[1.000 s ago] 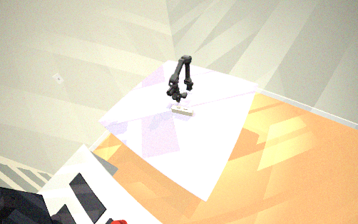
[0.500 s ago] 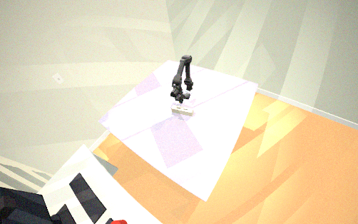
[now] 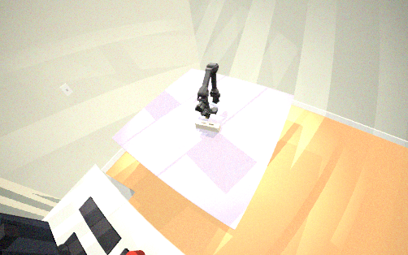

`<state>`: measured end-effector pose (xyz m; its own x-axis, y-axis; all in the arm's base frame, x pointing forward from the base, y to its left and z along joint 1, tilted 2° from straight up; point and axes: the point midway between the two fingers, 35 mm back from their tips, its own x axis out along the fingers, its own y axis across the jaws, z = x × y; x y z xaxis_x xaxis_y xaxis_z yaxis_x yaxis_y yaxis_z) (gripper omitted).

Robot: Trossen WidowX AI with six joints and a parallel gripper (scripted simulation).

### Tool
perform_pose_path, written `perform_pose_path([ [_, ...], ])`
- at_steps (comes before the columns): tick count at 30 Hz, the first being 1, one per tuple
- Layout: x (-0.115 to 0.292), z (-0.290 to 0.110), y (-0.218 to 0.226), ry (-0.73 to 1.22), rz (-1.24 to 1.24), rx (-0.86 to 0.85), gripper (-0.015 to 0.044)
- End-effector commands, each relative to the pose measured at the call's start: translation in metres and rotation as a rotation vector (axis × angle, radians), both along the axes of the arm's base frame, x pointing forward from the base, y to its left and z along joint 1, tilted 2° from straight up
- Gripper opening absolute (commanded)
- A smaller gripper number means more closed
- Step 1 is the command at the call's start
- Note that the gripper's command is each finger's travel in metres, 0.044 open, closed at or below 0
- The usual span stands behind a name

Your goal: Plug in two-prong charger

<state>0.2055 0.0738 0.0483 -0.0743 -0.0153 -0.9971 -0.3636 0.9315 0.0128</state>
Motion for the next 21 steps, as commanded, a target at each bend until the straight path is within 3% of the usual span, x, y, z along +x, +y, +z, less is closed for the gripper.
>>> perform_pose_path([
  [1, 0.005, 0.000, 0.004, -0.003, -0.003, 0.005, 0.0000],
  [21, 0.026, -0.002, 0.018, -0.004, -0.005, 0.007, 0.0000],
])
